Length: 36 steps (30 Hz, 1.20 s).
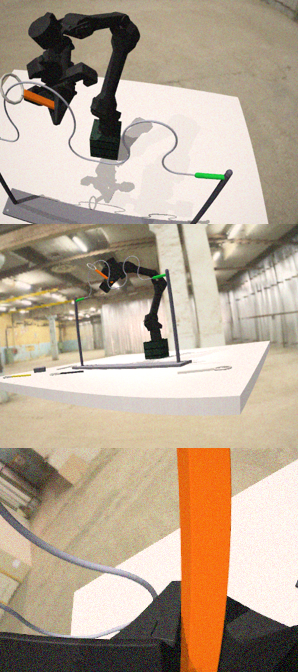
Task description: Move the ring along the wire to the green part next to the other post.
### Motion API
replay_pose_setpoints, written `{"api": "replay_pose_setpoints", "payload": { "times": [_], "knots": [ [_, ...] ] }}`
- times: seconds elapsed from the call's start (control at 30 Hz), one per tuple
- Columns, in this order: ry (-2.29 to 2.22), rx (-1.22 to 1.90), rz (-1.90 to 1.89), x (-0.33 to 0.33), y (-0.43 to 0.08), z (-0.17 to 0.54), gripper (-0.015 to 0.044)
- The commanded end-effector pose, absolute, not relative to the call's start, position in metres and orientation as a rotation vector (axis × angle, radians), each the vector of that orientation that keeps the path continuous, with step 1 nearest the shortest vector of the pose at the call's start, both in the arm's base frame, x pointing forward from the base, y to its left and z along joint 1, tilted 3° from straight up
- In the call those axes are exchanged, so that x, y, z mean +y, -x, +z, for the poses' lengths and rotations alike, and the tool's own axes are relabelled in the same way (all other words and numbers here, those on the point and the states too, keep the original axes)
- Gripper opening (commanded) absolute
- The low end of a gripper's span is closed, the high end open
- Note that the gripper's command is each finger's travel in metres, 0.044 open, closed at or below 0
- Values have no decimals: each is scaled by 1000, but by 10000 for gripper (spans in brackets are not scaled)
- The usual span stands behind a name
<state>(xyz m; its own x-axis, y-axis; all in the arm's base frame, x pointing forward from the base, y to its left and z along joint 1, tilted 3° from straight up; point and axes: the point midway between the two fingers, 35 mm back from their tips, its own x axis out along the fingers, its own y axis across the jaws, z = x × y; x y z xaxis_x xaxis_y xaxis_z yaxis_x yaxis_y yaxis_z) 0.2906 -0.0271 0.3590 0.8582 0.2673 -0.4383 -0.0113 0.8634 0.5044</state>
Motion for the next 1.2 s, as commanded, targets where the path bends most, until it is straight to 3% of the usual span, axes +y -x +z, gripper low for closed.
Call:
{"api": "replay_pose_setpoints", "payload": {
  "times": [0.0, 1.17],
  "knots": [
    [-455, 516, 139, -28, -290, 361, -150],
    [-20, 495, -8, -42, -291, 357, -150]
  ]
}}
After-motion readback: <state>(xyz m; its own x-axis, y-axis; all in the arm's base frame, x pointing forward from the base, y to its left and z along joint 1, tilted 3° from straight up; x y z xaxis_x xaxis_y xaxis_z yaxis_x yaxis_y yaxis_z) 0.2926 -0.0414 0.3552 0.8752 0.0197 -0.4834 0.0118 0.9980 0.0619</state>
